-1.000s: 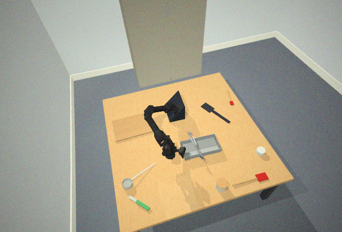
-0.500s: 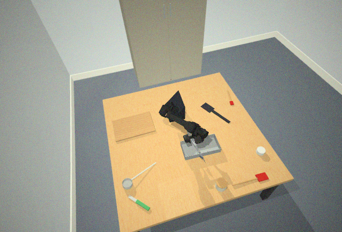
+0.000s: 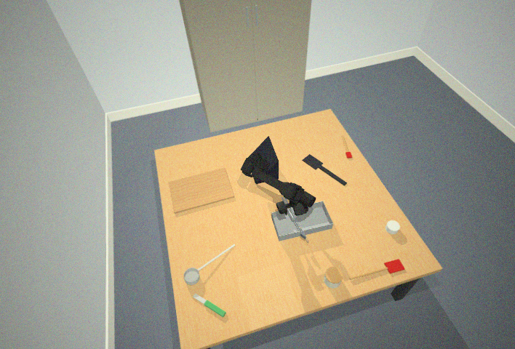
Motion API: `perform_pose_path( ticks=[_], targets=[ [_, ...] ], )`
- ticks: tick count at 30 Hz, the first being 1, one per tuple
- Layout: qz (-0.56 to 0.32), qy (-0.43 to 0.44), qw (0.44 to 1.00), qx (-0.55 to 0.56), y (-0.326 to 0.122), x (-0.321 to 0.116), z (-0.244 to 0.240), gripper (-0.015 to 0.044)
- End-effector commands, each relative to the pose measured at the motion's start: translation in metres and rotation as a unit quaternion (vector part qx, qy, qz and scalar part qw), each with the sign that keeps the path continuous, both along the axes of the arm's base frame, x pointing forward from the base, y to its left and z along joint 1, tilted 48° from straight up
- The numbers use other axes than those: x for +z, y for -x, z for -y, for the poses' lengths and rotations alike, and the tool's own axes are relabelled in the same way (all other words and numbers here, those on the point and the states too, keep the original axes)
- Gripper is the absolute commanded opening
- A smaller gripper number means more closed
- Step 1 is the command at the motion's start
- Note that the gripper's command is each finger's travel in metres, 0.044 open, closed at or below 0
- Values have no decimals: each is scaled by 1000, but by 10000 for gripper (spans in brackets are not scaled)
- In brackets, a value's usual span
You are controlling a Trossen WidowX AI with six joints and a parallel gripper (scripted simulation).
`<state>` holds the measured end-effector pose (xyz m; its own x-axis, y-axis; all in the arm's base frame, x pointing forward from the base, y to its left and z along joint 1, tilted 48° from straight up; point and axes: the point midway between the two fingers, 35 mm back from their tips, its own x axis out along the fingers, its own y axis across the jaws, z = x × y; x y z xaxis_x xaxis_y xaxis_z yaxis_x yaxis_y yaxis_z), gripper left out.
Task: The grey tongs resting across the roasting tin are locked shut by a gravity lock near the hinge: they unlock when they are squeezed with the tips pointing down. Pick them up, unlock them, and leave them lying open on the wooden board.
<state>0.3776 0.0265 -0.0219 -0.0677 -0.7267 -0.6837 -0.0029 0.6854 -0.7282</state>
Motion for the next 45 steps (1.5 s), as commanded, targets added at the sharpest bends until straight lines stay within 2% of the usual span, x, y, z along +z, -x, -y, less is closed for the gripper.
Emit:
perform_pose_path(
  ticks=[1, 44, 45],
  targets=[
    [2, 0, 1000, 2, -1, 0, 3, 440],
    [2, 2, 1000, 1, 4, -44, 51, 440],
    [8, 0, 1000, -1, 1, -41, 50, 414]
  ],
)
